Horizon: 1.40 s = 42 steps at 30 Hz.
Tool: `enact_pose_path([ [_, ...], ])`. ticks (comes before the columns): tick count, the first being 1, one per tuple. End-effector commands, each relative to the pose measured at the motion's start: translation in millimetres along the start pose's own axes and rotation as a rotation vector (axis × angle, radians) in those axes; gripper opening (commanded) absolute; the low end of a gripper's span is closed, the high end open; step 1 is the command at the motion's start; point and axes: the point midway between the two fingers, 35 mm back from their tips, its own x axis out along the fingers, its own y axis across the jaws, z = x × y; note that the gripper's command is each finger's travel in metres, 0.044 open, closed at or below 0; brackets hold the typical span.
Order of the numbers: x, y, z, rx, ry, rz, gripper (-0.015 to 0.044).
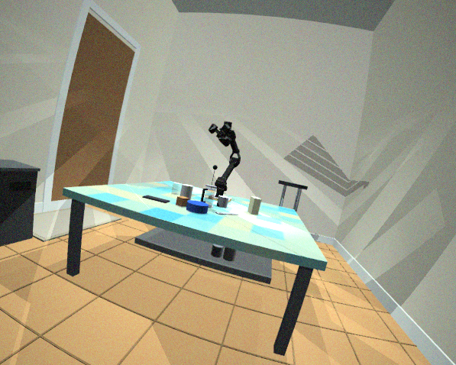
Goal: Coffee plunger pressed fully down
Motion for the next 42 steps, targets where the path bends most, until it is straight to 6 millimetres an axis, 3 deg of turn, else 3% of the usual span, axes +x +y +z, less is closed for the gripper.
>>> enact_pose_path([
  [1,32,61,-34,0.27,0.134,0.194,0.044],
  [6,41,114,-59,0.462,0.27,0.321,0.044],
  [10,43,121,-67,0.47,0.277,0.326,0.044],
  [16,52,143,-104,0.472,0.278,0.321,0.044],
  [42,82,157,-114,0.472,0.276,0.321,0.044],
])
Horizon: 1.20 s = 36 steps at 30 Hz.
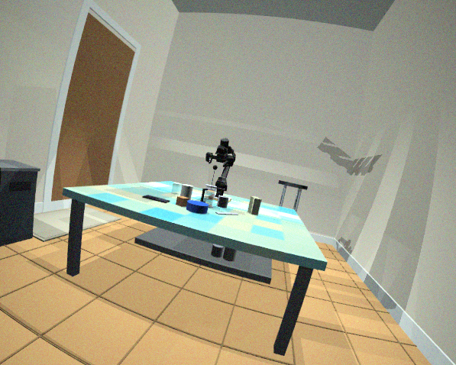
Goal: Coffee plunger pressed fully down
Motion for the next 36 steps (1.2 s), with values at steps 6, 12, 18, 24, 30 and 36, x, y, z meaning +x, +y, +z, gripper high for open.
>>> enact_pose_path([
  [6,18.5,-0.6,-6.4,0.006,0.016,-0.004,0.044],
  [12,19.4,-0.6,-6.5,0.006,0.016,-0.004,0.0414],
  [18,19.4,-0.6,-6.5,0.006,0.016,-0.004,0.0256],
  [24,19.4,-0.6,-6.5,0.006,0.016,-0.004,0.0118],
  [30,19.4,-0.6,-6.5,0.006,0.016,-0.004,0.0117],
  [36,20.4,-0.6,-7.7,0.006,0.016,-0.004,0.0117],
])
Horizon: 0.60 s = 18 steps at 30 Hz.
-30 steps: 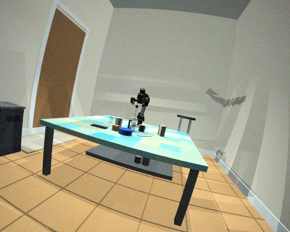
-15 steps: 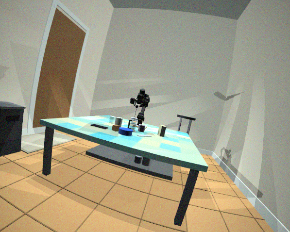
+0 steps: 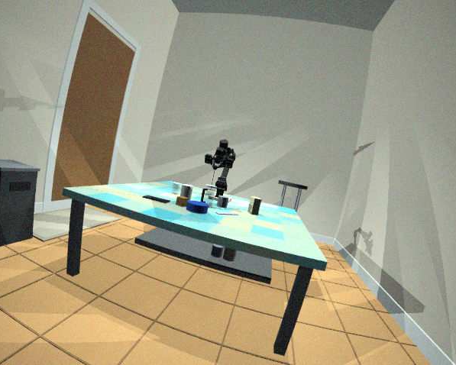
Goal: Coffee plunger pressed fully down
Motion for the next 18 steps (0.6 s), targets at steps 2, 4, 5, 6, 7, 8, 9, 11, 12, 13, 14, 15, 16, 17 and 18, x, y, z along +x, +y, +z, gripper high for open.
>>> enact_pose_path([
  [2,4,0,-5,0.005,0.005,-0.001,0.0117],
  [4,6,0,-7,0.005,0.005,-0.001,0.0117],
  [5,7,0,-9,0.005,0.005,-0.001,0.0117],
  [6,8,0,-10,0.005,0.005,-0.001,0.0117],
  [7,9,0,-11,0.005,0.005,-0.001,0.0117],
  [8,10,0,-12,0.005,0.005,-0.001,0.0117],
  [9,11,0,-14,0.005,0.005,-0.001,0.0117],
  [11,13,0,-16,0.005,0.005,-0.001,0.0117],
  [12,14,0,-18,0.005,0.005,-0.001,0.0117],
  [13,15,0,-19,0.005,0.005,-0.001,0.0117],
  [14,16,0,-20,0.005,0.005,-0.001,0.0117],
  [15,17,0,-21,0.005,0.005,-0.001,0.0117],
  [16,18,0,-23,0.005,0.004,-0.001,0.0117],
  [17,19,0,-24,0.005,0.004,-0.001,0.0117],
  [18,20,0,-25,0.005,0.004,-0.001,0.0117],
])
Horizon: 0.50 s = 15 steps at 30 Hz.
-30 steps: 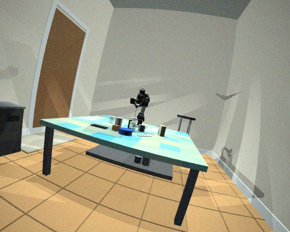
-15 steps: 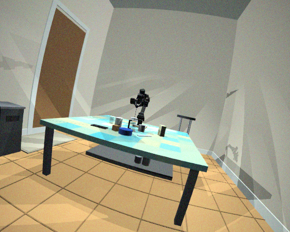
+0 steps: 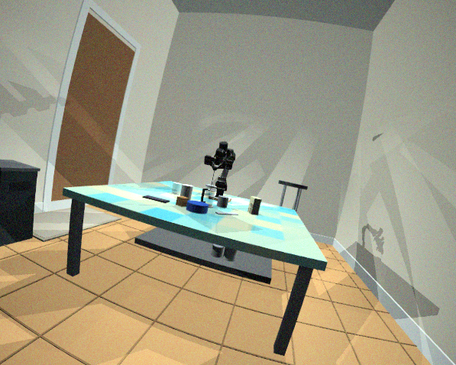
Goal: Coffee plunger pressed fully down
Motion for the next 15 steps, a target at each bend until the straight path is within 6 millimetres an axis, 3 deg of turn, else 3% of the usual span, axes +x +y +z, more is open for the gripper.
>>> enact_pose_path([
  [1,10,0,-22,0.006,0.047,-0.002,0.0117],
  [15,23,0,-41,0.006,0.046,-0.002,0.0117],
])
